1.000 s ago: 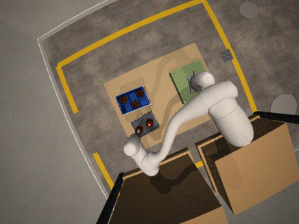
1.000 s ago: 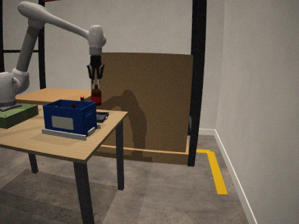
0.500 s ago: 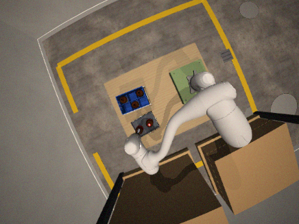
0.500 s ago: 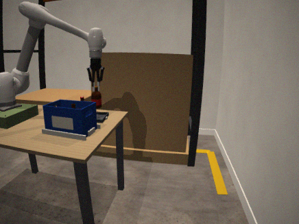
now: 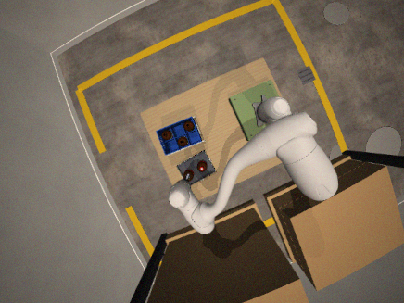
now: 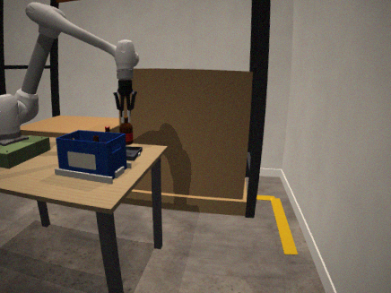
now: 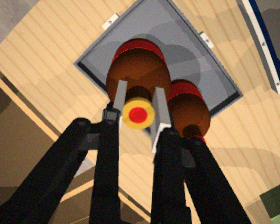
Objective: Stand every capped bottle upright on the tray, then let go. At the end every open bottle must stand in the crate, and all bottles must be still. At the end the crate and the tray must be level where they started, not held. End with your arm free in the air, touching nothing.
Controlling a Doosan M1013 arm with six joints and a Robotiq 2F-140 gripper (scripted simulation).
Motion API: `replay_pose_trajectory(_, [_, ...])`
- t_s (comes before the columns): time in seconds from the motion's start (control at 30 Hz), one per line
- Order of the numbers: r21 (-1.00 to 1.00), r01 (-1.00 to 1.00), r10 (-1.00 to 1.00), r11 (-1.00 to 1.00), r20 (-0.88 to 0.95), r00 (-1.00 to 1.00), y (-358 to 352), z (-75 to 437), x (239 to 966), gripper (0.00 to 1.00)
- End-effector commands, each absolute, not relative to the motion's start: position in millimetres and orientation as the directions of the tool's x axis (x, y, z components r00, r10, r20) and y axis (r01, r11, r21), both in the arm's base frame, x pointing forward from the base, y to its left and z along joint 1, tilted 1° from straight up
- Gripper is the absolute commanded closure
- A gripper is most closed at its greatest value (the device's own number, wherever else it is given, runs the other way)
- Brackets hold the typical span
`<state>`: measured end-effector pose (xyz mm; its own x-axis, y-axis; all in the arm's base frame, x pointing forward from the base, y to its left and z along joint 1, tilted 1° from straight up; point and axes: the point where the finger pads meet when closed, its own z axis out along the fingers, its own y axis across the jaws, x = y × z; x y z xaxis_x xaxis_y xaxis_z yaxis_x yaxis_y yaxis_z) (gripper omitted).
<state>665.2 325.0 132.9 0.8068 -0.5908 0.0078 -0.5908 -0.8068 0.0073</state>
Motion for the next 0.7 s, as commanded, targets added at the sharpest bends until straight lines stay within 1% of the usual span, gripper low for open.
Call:
replay_pose_trajectory(0.0, [0.012,-0.592,-0.592,-0.806,0.003,0.806,324.9,121.2,661.3,1.0])
replay_pose_trajectory(0.67, [0.013,-0.592,-0.592,-0.806,0.003,0.806,324.4,96.4,660.4,1.0])
